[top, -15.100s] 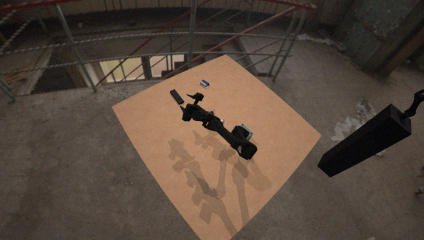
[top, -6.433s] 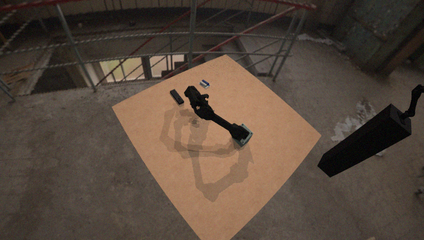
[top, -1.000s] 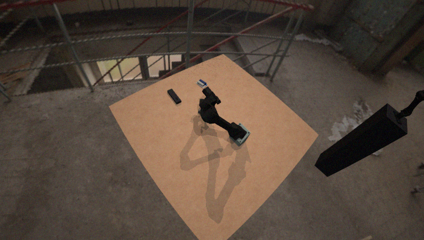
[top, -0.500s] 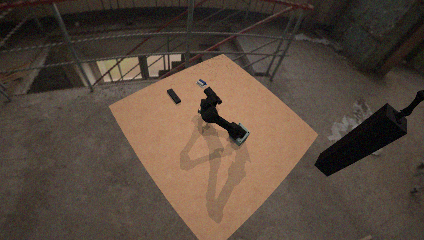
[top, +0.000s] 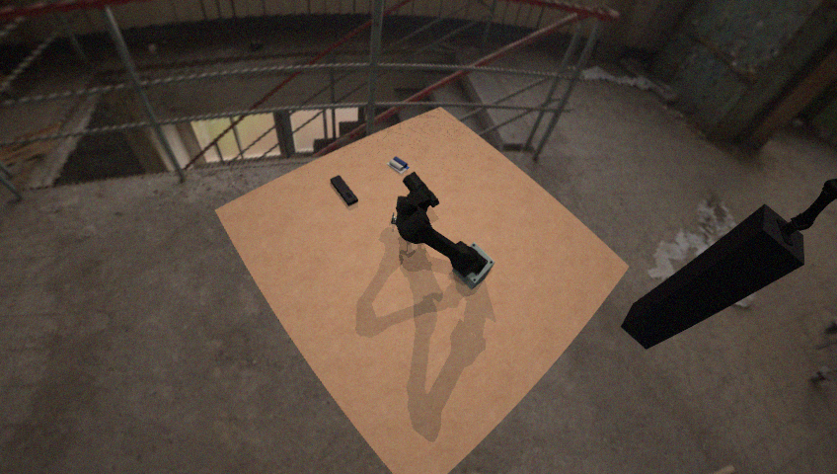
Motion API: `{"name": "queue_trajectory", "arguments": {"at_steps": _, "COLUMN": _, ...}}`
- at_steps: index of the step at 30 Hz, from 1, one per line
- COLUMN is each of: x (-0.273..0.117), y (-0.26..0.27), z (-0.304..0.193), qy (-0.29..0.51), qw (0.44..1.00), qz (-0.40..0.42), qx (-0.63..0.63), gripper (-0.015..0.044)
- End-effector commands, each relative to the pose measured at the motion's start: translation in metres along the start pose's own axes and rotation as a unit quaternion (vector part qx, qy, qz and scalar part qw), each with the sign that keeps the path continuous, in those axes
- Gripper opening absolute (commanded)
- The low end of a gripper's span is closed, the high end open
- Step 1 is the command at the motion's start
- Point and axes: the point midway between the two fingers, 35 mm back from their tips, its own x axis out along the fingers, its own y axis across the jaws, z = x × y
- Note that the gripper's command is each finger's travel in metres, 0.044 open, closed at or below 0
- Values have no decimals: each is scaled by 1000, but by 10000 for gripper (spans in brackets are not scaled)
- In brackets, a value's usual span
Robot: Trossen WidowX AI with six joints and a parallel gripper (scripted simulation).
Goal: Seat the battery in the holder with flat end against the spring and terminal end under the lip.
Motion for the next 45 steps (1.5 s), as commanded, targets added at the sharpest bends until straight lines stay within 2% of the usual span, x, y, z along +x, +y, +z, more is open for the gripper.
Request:
{"name": "queue_trajectory", "arguments": {"at_steps": 1, "x": 0, "y": 0, "z": -1, "qy": 2, "qw": 1000, "qz": 0, "qx": 0, "gripper": 182}}
{"name": "queue_trajectory", "arguments": {"at_steps": 19, "x": -14, "y": -1, "z": 5, "qy": 0, "qw": 1000, "qz": 0, "qx": 0, "gripper": 182}}
{"name": "queue_trajectory", "arguments": {"at_steps": 22, "x": -21, "y": -4, "z": 4, "qy": 4, "qw": 1000, "qz": -1, "qx": 5, "gripper": 261}}
{"name": "queue_trajectory", "arguments": {"at_steps": 29, "x": -67, "y": -9, "z": 19, "qy": 3, "qw": 1000, "qz": -2, "qx": 1, "gripper": 440}}
{"name": "queue_trajectory", "arguments": {"at_steps": 33, "x": -85, "y": -12, "z": 19, "qy": 1, "qw": 1000, "qz": -1, "qx": 0, "gripper": 440}}
{"name": "queue_trajectory", "arguments": {"at_steps": 45, "x": -85, "y": -12, "z": 19, "qy": 1, "qw": 1000, "qz": -1, "qx": 0, "gripper": 440}}
